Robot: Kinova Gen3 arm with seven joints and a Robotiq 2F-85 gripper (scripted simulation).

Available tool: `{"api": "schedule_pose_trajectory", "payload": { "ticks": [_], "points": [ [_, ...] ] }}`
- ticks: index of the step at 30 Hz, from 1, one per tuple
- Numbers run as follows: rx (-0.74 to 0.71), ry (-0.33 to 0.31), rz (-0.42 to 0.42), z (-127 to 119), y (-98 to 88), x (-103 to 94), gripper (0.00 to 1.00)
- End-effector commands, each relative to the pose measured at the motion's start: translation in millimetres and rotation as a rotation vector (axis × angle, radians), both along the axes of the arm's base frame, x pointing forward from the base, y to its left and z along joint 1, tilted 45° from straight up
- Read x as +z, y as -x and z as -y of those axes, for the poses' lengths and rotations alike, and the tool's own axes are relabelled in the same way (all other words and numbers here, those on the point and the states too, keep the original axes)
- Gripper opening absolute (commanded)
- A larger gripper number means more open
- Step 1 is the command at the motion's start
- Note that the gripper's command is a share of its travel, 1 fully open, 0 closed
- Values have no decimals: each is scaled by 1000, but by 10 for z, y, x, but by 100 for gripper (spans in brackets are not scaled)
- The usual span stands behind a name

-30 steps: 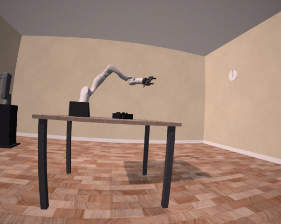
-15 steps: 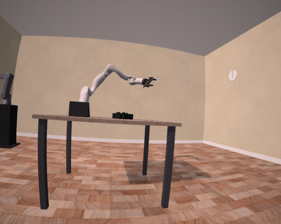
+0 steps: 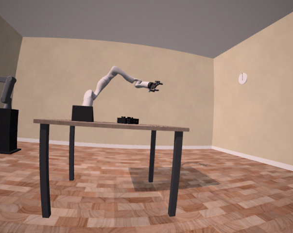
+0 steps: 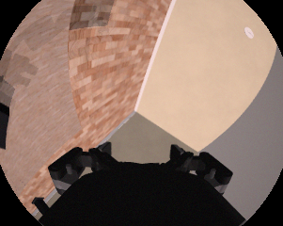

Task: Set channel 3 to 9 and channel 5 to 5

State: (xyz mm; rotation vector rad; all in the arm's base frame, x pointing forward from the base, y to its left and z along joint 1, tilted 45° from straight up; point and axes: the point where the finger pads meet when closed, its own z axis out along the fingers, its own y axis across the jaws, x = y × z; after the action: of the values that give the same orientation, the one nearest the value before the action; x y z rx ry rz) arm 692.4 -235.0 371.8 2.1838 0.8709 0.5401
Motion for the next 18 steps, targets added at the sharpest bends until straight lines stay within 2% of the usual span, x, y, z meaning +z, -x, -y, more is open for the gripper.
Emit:
{"api": "schedule_pose_trajectory", "payload": {
  "ticks": [1,6,7,15,16,18],
  "points": [
    [-11,-16,-12,62,48,-93,100],
    [-11,-16,-12,62,48,-93,100],
    [-27,-71,-32,49,131,-278,100],
    [-27,-71,-32,49,131,-278,100],
    [-44,-126,-52,30,218,-456,100],
    [-44,-126,-52,30,218,-456,100]
  ]
}}
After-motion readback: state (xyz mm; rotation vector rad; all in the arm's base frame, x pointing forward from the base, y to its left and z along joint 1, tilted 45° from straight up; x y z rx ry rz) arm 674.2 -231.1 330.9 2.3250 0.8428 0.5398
